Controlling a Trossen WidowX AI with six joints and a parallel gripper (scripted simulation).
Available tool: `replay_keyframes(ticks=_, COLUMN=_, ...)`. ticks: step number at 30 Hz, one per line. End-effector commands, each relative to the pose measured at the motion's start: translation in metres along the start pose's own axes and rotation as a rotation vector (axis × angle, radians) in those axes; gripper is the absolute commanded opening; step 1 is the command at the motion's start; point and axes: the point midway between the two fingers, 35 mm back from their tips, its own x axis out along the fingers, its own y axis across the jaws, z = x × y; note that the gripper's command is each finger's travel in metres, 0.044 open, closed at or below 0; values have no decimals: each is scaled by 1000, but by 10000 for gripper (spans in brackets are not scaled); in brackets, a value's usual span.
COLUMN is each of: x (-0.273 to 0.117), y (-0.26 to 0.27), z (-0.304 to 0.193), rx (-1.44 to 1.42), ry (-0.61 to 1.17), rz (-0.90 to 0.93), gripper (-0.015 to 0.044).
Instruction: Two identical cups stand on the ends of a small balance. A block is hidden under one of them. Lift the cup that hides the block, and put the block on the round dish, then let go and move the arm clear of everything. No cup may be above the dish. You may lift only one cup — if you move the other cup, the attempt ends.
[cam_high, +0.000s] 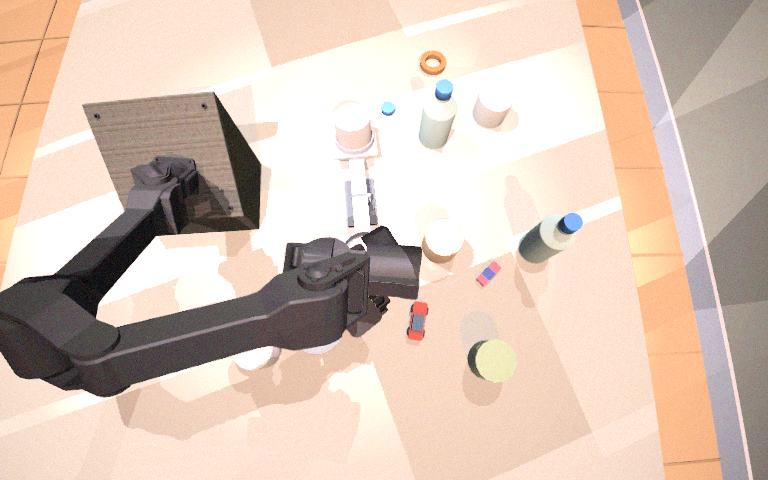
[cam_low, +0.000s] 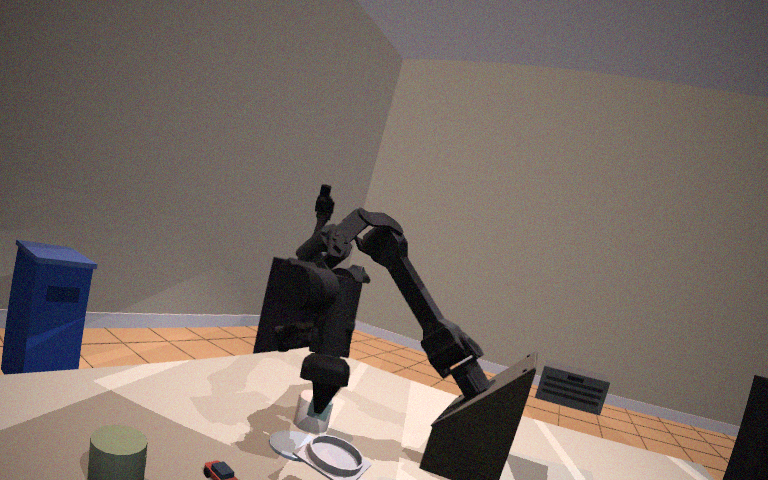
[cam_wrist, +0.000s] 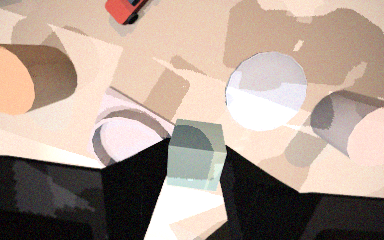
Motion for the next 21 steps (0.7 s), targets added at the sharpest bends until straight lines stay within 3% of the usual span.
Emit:
replay_keyframes(ticks=1, x=11, y=-19, z=5, rx=-4, ry=0, rz=4, gripper=0)
replay_keyframes(ticks=14, x=41, y=-82, z=21, rx=-9, ry=-43, rz=-18, gripper=0)
replay_keyframes(ticks=21, x=50, y=-85, z=22, rx=-8, ry=-47, rz=-20, gripper=0)
